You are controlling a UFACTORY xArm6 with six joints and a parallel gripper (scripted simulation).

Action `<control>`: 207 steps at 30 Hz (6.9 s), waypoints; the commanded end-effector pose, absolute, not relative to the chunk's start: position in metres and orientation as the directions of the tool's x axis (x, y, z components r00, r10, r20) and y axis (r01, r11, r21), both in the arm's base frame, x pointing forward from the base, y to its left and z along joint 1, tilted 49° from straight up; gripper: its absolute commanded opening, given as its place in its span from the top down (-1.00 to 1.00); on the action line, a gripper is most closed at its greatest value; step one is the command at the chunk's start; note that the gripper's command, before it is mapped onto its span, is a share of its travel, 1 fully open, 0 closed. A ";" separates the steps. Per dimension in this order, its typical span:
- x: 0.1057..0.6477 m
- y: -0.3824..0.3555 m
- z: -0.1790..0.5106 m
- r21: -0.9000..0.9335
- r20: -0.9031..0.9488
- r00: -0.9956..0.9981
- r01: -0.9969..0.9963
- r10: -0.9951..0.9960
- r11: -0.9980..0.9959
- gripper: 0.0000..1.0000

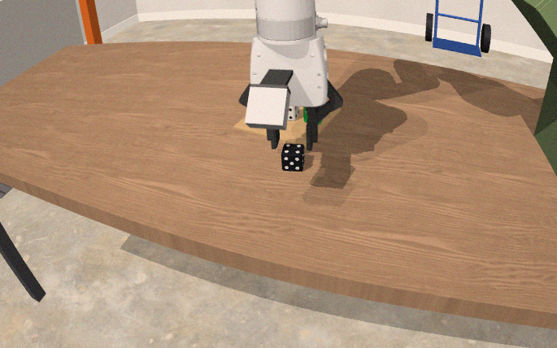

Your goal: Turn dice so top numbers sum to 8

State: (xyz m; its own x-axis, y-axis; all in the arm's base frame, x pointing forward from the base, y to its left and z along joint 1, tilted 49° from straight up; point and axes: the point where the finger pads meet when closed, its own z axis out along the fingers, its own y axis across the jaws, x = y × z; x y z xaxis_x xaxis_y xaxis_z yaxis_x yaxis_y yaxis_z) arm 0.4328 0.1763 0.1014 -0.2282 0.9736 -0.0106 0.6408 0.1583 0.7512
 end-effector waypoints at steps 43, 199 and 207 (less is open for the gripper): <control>0.433 0.177 0.102 0.752 -0.010 -0.229 0.640 0.973 0.158 0.05; 0.391 0.167 0.141 0.752 -0.010 -0.229 0.640 0.973 0.158 0.47; 0.385 0.166 0.146 0.752 -0.010 -0.229 0.640 0.973 0.158 0.47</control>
